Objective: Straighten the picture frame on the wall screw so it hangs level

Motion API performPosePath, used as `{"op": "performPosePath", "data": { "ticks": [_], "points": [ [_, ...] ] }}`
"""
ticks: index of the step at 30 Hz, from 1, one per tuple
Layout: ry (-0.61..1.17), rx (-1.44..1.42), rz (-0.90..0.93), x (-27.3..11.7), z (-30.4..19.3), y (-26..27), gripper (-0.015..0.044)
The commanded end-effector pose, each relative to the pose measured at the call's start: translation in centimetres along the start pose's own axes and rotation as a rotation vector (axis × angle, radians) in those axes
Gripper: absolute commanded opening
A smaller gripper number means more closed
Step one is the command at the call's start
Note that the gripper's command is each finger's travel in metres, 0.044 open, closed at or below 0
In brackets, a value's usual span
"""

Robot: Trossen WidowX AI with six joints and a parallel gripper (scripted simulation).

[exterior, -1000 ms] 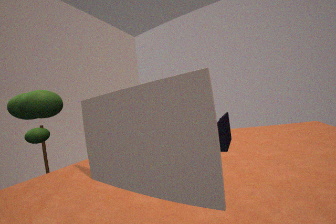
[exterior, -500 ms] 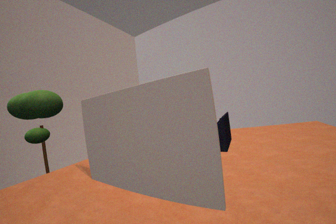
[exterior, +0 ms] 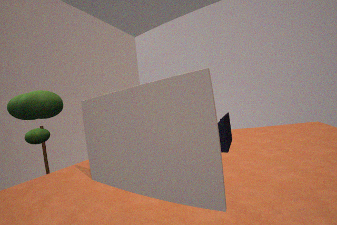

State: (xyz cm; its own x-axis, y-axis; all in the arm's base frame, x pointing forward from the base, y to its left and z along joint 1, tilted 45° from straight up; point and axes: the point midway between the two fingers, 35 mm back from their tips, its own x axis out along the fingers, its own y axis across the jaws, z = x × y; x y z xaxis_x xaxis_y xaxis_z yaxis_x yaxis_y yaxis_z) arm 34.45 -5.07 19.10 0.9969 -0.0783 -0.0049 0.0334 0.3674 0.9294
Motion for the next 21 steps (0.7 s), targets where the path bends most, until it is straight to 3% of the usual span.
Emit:
{"op": "performPosePath", "data": {
  "ticks": [1,21],
  "points": [
    [-0.003,0.004,-0.001,0.7,0.0,0.0,0.026],
    [-0.003,0.004,-0.001,2.0,0.0,-0.1,0.026]
  ]
}}
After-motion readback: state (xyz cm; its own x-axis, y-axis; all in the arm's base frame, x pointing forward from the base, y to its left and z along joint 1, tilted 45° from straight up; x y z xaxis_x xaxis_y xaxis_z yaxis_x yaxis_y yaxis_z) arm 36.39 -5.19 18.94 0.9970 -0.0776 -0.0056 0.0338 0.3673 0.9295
